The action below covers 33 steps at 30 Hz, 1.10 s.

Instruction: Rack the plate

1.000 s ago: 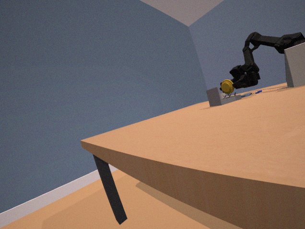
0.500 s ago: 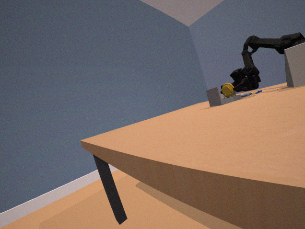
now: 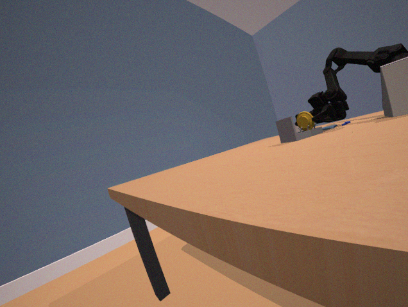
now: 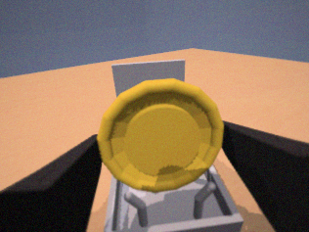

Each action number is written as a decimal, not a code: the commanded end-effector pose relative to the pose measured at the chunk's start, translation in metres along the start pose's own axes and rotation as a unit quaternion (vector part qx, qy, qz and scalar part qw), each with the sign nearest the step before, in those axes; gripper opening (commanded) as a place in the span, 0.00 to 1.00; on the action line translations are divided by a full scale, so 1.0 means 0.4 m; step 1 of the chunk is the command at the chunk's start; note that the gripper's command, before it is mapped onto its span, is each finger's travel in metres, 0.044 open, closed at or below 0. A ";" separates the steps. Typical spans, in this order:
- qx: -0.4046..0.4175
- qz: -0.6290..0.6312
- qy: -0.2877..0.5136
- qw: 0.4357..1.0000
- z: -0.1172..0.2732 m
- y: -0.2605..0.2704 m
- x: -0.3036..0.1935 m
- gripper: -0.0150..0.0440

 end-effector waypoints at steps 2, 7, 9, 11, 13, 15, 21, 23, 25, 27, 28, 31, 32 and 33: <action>0.000 0.000 0.000 1.000 0.000 0.000 0.000 0.92; 0.000 0.000 0.000 1.000 0.000 0.000 0.000 0.93; 0.000 0.000 0.000 1.000 0.000 -0.002 0.005 0.93; 0.002 0.001 0.003 1.000 0.002 -0.012 0.045 0.93; 0.003 0.001 0.005 1.000 0.005 -0.023 0.105 0.93; 0.002 0.001 0.005 1.000 0.009 -0.026 0.165 0.93; -0.006 -0.003 -0.003 1.000 0.021 -0.037 0.294 0.93; -0.006 -0.003 -0.003 1.000 0.021 -0.037 0.294 0.93; -0.002 -0.012 0.003 1.000 0.019 -0.037 0.296 0.93; 0.008 -0.037 0.019 0.999 0.013 -0.037 0.302 0.93; 0.013 -0.051 0.028 0.998 0.011 -0.038 0.306 0.93; 0.028 -0.089 0.057 0.994 0.003 -0.037 0.318 0.93; 0.032 -0.102 0.067 0.992 0.000 -0.037 0.322 0.93; 0.037 -0.114 0.077 0.990 -0.002 -0.037 0.326 0.93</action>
Point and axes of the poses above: the point midway between the two fingers, 35 mm back from their tips, its own z axis back along the fingers, its own y axis across the jaws, x = y × z, the point moved 10 cm from there along z, back along the fingers, and after that the axes turned 2 degrees about z, right-handed, at the moved point
